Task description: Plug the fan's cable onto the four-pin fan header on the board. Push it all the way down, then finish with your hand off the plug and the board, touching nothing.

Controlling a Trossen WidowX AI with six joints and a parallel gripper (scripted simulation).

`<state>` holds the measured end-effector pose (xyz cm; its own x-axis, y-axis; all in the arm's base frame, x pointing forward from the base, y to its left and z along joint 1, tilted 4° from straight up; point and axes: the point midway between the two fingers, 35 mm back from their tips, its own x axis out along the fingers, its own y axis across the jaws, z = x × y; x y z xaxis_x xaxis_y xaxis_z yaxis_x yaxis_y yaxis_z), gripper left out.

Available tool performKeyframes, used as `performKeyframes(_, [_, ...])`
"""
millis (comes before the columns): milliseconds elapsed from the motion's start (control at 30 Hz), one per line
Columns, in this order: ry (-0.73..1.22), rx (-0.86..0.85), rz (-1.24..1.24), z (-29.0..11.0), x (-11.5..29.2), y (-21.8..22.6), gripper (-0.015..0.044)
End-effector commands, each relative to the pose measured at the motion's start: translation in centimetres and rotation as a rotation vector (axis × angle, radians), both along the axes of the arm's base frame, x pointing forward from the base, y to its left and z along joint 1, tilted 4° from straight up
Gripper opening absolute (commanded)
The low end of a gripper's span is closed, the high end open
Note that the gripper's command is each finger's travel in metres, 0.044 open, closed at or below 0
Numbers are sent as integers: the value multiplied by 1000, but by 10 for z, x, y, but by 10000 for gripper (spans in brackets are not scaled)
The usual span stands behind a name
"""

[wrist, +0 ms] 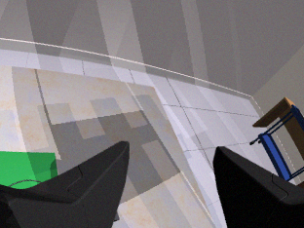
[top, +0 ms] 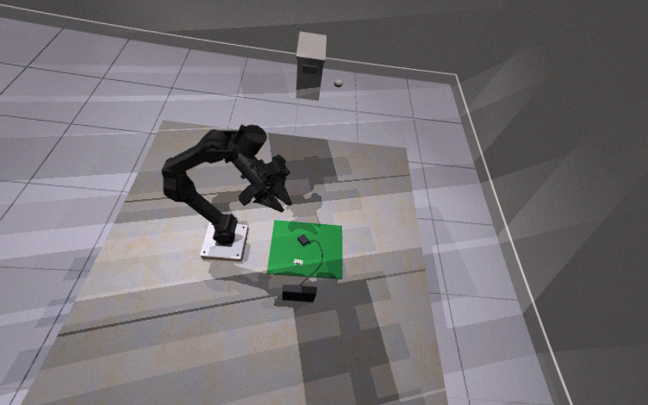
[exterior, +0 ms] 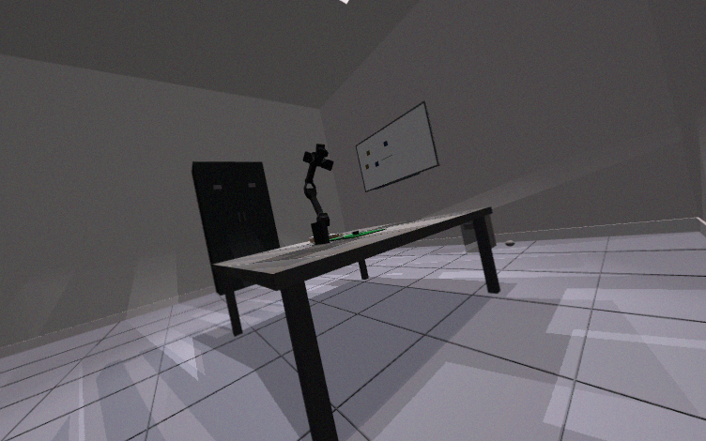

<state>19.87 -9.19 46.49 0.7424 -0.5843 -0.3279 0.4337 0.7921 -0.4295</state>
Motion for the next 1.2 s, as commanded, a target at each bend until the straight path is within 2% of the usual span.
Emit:
performKeyframes(0, [78, 164, 38, -42, 43, 12, 210])
performKeyframes(267, [208, 433, 42, -112, 94, 32, 210])
performKeyframes(433, [382, 697, -41, -188, 126, 51, 210])
performKeyframes(600, [570, 961, -210, -266, 137, 73, 210])
performKeyframes(767, [784, 1224, -507, -345, 129, 98, 210])
performKeyframes(1067, [813, 1255, -556, -358, 126, 102, 210])
performKeyframes(1167, [813, 1255, -556, -378, 128, 102, 210])
